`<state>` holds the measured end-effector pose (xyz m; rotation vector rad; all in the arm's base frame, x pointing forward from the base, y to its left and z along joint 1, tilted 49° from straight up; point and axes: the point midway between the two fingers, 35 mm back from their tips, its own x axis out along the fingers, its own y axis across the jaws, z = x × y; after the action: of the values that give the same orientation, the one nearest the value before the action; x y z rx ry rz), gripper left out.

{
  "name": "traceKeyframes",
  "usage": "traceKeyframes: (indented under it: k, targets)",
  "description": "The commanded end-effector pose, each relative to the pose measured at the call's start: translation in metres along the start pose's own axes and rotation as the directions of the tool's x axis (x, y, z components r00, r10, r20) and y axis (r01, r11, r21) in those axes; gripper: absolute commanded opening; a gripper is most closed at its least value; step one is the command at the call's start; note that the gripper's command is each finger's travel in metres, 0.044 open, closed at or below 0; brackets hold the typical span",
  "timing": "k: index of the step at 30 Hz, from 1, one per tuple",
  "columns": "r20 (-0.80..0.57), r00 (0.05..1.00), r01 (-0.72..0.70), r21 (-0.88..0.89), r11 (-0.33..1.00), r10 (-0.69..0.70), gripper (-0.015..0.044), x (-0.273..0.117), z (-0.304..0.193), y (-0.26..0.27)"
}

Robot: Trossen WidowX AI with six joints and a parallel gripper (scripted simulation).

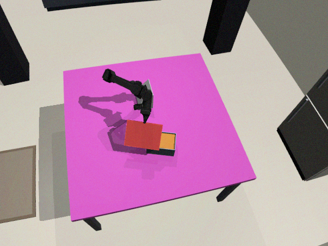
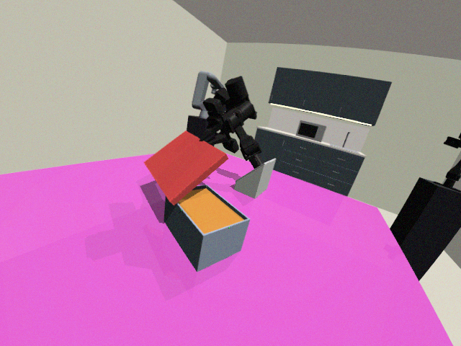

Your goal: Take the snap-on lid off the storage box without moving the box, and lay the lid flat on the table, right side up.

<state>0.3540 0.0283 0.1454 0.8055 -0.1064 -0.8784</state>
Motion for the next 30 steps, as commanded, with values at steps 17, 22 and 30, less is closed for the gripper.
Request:
traceKeyframes:
  k: [17, 22, 30]
  targets:
    - [-0.009, 1.0, -0.009, 0.008, 1.0, 0.009, 0.0, -0.005, 0.042, 0.0]
    - [-0.009, 1.0, -0.009, 0.008, 1.0, 0.009, 0.0, -0.006, 0.052, -0.001]
    - [-0.009, 1.0, -0.009, 0.007, 1.0, 0.009, 0.0, -0.007, 0.068, -0.002]
